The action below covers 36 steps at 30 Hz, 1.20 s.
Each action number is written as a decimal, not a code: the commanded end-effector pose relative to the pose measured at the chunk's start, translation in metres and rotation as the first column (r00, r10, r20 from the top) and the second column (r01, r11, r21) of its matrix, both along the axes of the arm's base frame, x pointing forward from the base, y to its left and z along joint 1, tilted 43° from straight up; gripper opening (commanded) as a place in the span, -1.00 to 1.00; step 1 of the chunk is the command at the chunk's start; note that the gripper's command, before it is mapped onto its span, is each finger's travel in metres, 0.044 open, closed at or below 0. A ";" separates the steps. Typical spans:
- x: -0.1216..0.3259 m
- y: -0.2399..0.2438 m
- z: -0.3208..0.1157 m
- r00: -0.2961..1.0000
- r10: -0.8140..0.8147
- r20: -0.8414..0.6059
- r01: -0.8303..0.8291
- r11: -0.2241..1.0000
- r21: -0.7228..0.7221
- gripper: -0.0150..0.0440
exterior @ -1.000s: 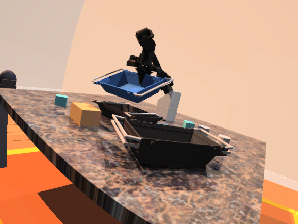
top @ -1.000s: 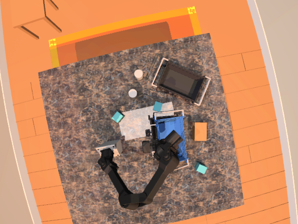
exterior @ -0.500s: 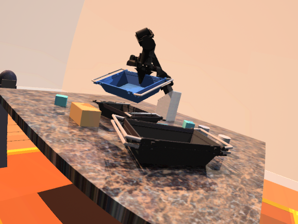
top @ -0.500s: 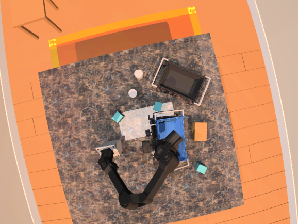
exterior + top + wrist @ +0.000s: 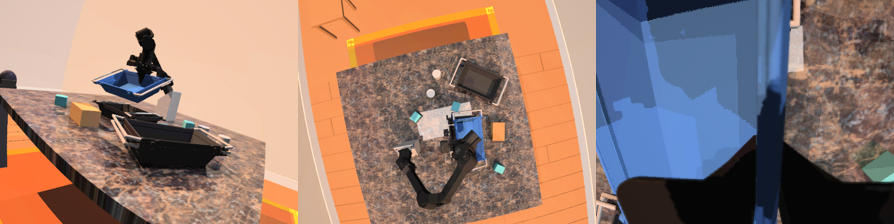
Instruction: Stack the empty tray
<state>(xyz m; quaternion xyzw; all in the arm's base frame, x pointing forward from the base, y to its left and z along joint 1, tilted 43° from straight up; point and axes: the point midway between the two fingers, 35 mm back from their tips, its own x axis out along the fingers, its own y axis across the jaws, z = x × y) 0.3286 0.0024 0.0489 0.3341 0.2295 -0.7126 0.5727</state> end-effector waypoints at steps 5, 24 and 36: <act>0.004 0.005 0.002 1.000 0.021 0.014 -0.021 1.000 -0.004 -0.49; 0.000 -0.017 -0.021 1.000 0.021 0.014 -0.021 1.000 -0.004 -0.49; -0.004 -0.027 -0.032 1.000 0.021 0.014 -0.021 1.000 -0.005 -0.49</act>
